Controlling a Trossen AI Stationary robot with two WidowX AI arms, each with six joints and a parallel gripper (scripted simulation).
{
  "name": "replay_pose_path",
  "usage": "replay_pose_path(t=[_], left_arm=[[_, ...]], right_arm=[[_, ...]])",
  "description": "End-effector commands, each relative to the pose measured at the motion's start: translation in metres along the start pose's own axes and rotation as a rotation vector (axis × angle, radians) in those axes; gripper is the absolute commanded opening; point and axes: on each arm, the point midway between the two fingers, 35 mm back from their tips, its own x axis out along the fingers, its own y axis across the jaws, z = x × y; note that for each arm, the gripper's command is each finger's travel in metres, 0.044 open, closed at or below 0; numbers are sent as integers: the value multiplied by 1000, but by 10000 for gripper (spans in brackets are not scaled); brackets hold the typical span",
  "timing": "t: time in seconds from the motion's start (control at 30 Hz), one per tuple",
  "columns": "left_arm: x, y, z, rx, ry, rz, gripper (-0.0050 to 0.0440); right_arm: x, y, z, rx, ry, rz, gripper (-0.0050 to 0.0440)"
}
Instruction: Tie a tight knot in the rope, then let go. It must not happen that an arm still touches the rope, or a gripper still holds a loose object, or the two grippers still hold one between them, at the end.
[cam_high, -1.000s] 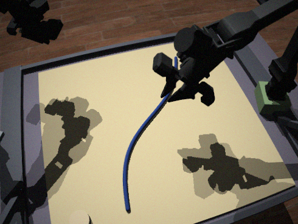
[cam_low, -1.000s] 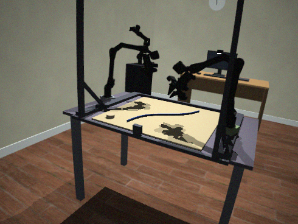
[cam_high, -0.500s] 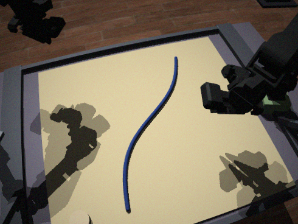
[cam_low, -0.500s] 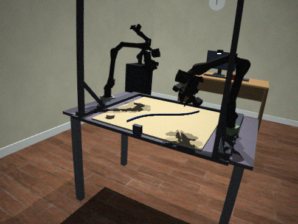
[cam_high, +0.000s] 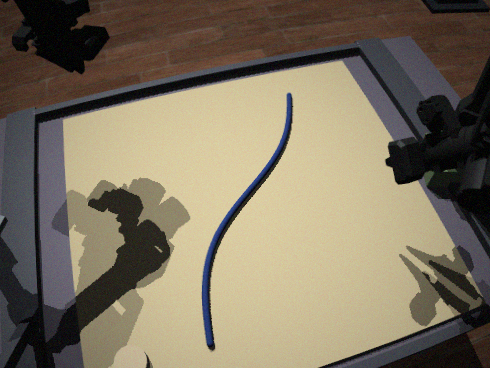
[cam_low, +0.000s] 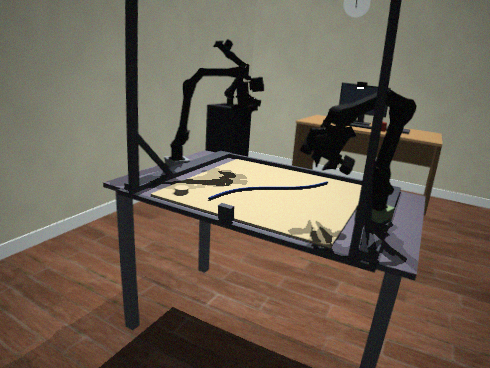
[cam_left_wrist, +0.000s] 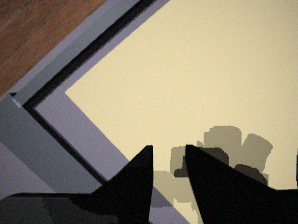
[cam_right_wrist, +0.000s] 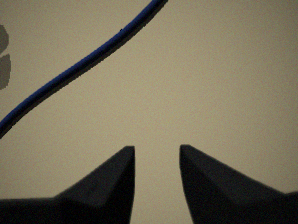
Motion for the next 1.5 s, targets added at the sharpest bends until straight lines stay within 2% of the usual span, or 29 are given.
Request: replay_pose_path(t=[0.0, 0.53, 0.97, 1.47], left_arm=[[-10, -5, -1, 5, -10, -15, 100], [-18, -14, -9, 19, 21, -23, 100], [-19, -15, -10, 20, 25, -24, 100], [-19, -15, -10, 20, 25, -24, 100]], right_arm=[[-11, -4, 7, -47, -40, 51, 100], [-35, -13, 23, -211, -158, 195, 100], [-39, -13, 25, -234, -173, 220, 100], [-37, -13, 25, -226, -171, 198, 100]])
